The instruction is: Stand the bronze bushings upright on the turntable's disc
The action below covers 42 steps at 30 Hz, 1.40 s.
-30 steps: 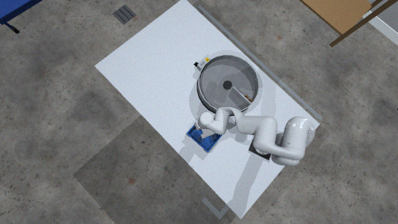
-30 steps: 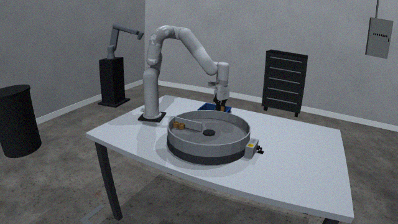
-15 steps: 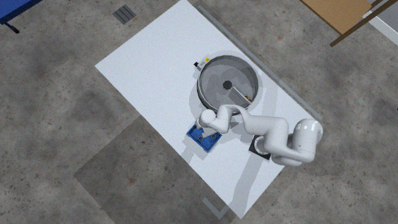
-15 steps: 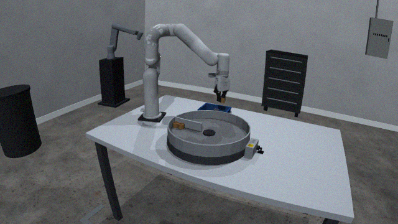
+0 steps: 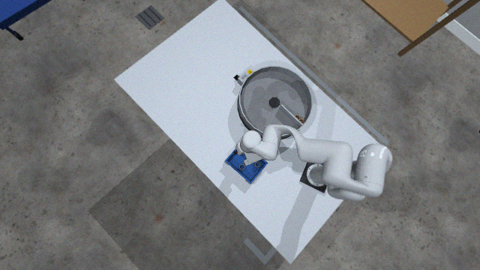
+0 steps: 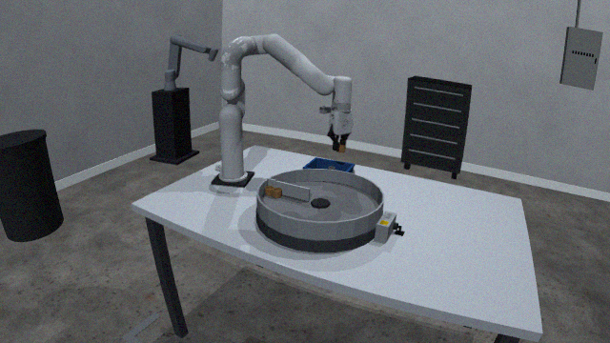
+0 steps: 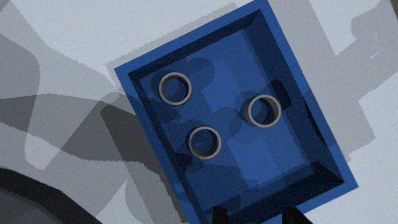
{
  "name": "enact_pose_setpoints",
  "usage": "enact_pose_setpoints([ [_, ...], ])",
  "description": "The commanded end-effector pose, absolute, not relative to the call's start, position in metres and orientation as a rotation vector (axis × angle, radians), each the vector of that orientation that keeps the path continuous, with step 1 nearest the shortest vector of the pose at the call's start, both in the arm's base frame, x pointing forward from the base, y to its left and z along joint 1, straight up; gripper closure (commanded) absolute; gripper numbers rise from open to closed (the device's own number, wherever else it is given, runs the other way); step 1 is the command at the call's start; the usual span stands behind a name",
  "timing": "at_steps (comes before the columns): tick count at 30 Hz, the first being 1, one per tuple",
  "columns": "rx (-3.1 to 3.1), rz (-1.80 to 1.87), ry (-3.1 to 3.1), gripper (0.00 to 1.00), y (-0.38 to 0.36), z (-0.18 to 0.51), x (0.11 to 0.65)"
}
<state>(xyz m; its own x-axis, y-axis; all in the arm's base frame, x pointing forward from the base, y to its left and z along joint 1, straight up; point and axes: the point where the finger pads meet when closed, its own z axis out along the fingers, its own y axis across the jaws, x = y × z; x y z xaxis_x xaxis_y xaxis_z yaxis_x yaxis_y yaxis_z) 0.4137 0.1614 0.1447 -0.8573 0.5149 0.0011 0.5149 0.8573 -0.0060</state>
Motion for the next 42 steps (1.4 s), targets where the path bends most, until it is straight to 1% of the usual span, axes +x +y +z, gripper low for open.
enact_pose_setpoints([
  [1,-0.840,0.004,-3.029,1.00,0.162,0.147,0.415],
  [15,-0.840,0.004,-3.029,1.00,0.160,0.147,0.415],
  [26,-0.840,0.004,-3.029,1.00,0.126,0.147,0.410],
  [32,-0.840,0.004,-3.029,1.00,0.078,0.147,0.403],
  [41,-0.840,0.004,-3.029,1.00,-0.016,0.147,0.389],
  [42,-0.840,0.004,-3.029,1.00,-0.016,0.147,0.389],
])
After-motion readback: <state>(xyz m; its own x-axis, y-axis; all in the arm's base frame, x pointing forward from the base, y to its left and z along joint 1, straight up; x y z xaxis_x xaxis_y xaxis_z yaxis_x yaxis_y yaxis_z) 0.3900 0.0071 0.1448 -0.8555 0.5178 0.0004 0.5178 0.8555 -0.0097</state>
